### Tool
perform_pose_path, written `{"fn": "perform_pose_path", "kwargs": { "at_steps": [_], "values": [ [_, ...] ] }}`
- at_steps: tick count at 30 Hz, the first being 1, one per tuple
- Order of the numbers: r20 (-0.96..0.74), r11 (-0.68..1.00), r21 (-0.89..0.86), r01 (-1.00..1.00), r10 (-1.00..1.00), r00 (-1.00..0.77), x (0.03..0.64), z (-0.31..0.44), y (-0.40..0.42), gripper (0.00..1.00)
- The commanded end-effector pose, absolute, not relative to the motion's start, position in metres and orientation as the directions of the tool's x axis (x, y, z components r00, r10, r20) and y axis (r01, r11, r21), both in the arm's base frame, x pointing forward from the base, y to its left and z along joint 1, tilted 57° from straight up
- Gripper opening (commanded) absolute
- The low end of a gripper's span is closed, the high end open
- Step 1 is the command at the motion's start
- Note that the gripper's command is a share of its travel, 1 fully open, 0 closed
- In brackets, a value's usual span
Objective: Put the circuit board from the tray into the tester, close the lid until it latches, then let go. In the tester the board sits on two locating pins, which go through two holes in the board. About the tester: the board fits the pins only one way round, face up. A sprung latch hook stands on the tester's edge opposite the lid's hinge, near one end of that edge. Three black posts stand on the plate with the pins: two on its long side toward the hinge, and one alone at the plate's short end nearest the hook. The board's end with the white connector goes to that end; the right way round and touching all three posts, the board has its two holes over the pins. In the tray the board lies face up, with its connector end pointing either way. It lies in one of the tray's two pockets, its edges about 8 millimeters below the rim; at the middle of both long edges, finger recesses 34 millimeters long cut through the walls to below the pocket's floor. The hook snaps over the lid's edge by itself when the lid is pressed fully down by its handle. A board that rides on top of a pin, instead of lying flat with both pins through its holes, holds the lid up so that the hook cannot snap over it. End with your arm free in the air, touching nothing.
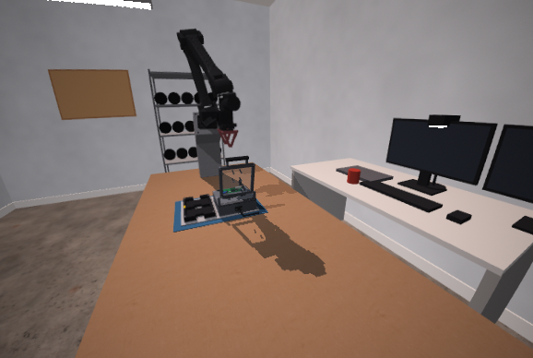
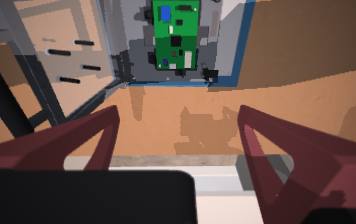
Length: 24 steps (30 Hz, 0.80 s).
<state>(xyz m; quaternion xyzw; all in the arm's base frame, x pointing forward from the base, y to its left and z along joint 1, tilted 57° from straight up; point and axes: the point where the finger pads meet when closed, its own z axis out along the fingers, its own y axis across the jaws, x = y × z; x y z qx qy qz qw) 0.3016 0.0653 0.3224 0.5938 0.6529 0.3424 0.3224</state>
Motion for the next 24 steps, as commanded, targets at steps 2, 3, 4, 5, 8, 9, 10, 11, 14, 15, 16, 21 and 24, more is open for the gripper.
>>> {"fn": "perform_pose_path", "kwargs": {
  "at_steps": [2,3,4,5,8,9,10,11,14,15,16,21,24],
  "values": [
    [0.014,0.033,0.865,0.501,0.996,-0.09,0.2982,0.358,0.0695,0.48],
    [0.014,0.033,0.865,0.501,0.996,-0.09,0.2986,0.3579,0.0696,0.48],
    [0.014,0.033,0.865,0.501,0.996,-0.09,0.2989,0.3578,0.0697,0.48],
    [0.014,0.033,0.865,0.501,0.996,-0.09,0.2991,0.3577,0.0698,0.48],
    [0.014,0.033,0.864,0.502,0.996,-0.09,0.2997,0.3575,0.07,0.48],
    [0.014,0.034,0.864,0.502,0.996,-0.09,0.2998,0.3574,0.0701,0.48],
    [0.013,0.034,0.864,0.502,0.996,-0.09,0.3,0.3574,0.0701,0.48],
    [0.013,0.034,0.864,0.502,0.996,-0.09,0.3001,0.3574,0.0702,0.48],
    [0.013,0.034,0.864,0.502,0.996,-0.09,0.3003,0.3573,0.0702,0.48],
    [0.013,0.034,0.864,0.502,0.996,-0.09,0.3003,0.3573,0.0703,0.48],
    [0.013,0.034,0.864,0.502,0.996,-0.09,0.3003,0.3573,0.0703,0.48],
    [0.013,0.034,0.864,0.502,0.996,-0.09,0.3005,0.3572,0.0703,0.48],
    [0.013,0.034,0.864,0.502,0.996,-0.09,0.3005,0.3572,0.0703,0.48]
  ]
}}
